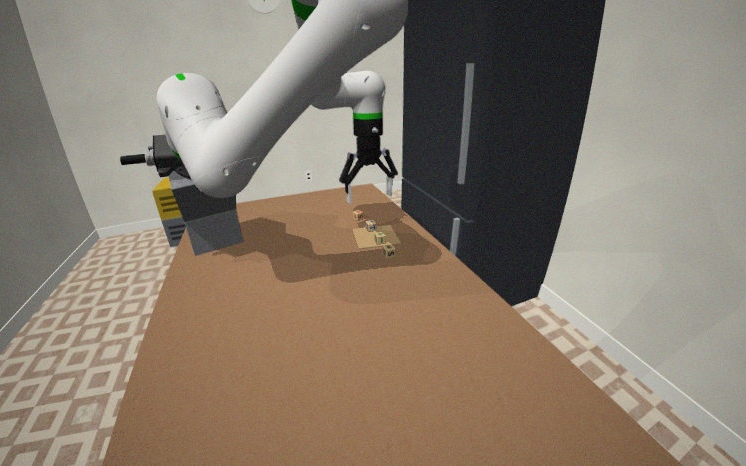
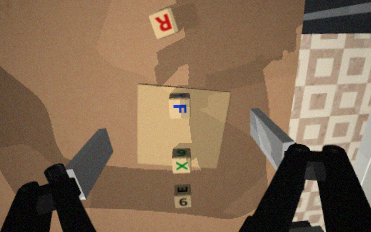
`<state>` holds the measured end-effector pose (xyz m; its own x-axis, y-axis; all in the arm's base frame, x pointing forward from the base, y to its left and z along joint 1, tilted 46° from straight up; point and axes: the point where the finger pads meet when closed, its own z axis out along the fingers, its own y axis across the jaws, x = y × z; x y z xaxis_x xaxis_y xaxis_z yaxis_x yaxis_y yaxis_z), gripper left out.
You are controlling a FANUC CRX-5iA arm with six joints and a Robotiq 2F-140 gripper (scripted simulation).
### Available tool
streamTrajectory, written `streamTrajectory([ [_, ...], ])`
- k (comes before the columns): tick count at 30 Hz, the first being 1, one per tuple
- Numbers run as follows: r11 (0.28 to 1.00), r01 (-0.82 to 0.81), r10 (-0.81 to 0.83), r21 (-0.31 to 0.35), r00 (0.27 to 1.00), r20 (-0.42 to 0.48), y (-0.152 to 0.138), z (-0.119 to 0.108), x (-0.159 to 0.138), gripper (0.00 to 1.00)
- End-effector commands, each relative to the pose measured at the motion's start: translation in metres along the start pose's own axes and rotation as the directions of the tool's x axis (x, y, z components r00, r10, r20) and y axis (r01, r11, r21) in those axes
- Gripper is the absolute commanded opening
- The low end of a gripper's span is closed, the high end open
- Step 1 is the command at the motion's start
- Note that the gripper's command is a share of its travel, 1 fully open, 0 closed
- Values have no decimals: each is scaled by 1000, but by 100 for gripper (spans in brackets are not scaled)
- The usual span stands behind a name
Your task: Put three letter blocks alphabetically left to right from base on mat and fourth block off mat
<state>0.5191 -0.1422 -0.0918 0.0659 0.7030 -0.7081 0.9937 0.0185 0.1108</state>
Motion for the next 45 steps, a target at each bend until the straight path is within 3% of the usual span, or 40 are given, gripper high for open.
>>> streamTrajectory([
  [1, 990, 139, -139, 4, 990, -3, 1, 0, 8, 100],
  [20, 842, 539, -539, 1, 842, -5, 1, 1, 34, 100],
  [21, 799, 602, -602, 1, 799, -6, 1, 1, 39, 100],
  [35, 542, 840, -840, -1, 542, -5, 0, 2, 60, 100],
  [37, 542, 840, -840, -1, 542, -5, 0, 2, 60, 100],
  [38, 477, 879, -879, -1, 477, -5, 0, 3, 64, 100],
  [45, 322, 947, -947, -2, 322, -5, -1, 3, 74, 100],
])
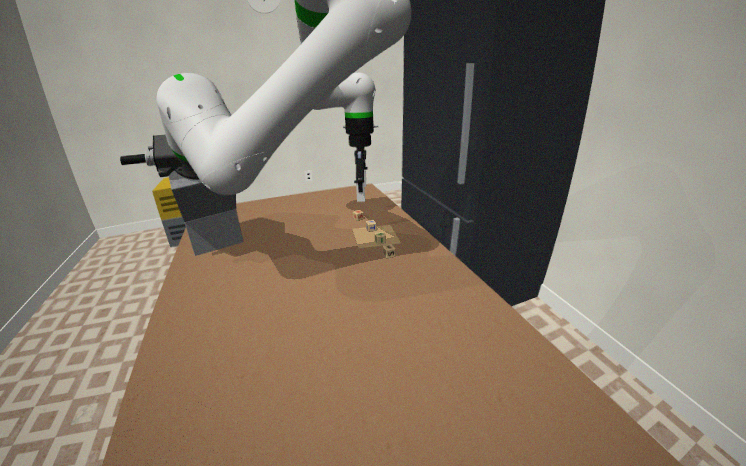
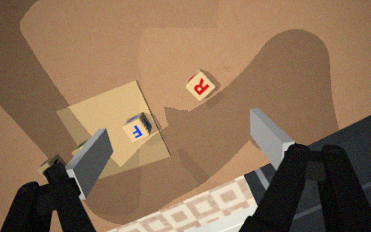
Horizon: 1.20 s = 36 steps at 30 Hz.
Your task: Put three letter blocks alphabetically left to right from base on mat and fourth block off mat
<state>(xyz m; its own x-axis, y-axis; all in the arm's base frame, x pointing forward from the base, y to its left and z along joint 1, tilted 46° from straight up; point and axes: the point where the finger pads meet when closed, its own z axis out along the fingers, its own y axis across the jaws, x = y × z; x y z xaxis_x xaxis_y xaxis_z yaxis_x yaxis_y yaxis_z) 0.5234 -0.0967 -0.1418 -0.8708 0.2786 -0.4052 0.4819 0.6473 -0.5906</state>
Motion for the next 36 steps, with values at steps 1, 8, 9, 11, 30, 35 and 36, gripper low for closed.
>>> streamTrajectory([
  [1, 990, 138, -138, 2, 990, -11, 7, 0, 4, 100],
  [8, 957, 290, -290, 0, 957, -11, 15, 1, 9, 100],
  [9, 957, 290, -290, 0, 957, -11, 15, 1, 9, 100],
  [11, 924, 381, -381, 0, 924, -10, 20, 1, 12, 100],
  [30, 804, 594, -594, -2, 804, -10, 32, 2, 20, 40],
  [35, 804, 594, -594, -2, 804, -10, 32, 2, 20, 40],
  [36, 804, 594, -594, -2, 804, -10, 32, 2, 20, 40],
])
